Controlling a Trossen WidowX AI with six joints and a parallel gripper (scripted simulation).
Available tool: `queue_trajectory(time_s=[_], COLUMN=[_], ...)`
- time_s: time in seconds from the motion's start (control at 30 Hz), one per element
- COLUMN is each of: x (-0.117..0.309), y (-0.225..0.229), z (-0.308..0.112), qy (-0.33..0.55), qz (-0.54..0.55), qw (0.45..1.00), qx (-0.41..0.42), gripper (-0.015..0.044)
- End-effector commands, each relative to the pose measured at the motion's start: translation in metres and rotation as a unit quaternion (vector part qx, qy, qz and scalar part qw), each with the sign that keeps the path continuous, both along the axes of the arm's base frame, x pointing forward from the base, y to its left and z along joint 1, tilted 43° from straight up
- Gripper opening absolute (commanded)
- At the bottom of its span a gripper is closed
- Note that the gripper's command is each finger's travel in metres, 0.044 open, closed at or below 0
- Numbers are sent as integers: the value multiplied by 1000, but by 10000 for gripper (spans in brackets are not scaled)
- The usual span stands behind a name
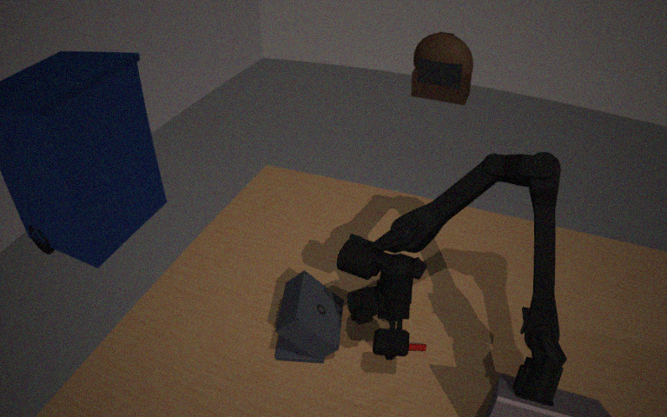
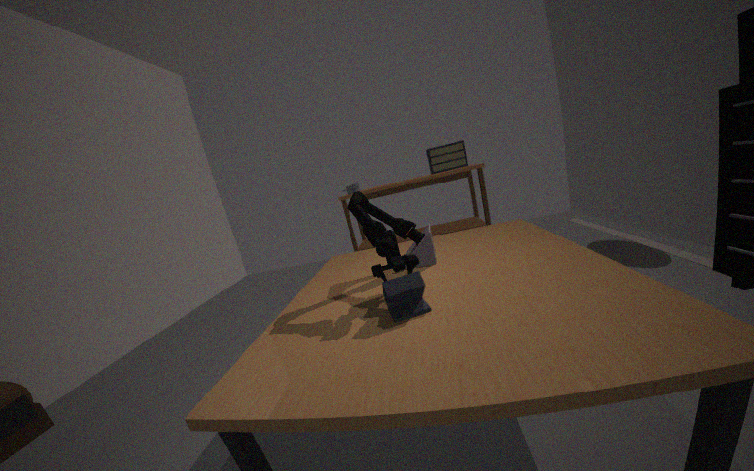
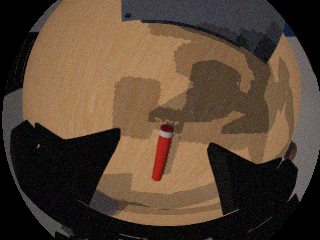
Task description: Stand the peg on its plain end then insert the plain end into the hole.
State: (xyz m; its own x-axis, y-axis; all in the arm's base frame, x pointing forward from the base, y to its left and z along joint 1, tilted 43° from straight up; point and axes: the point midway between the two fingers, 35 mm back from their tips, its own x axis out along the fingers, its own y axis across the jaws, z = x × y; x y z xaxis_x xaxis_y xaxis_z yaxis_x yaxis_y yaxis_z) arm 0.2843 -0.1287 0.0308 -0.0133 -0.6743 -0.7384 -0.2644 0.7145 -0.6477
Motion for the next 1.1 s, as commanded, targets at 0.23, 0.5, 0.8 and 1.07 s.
queue_trajectory(time_s=[0.23, 0.5, 0.8, 1.07], x=[-4, -4, -4, -4], y=[-13, -13, -13, -13], z=[-12, -13, -13, -13], qy=[6, 6, 6, 6], qz=[2, 2, 2, 2], qw=[1000, 1000, 1000, 1000], qx=[-4, -4, -4, -4], gripper=[440, 256, 110, 103])
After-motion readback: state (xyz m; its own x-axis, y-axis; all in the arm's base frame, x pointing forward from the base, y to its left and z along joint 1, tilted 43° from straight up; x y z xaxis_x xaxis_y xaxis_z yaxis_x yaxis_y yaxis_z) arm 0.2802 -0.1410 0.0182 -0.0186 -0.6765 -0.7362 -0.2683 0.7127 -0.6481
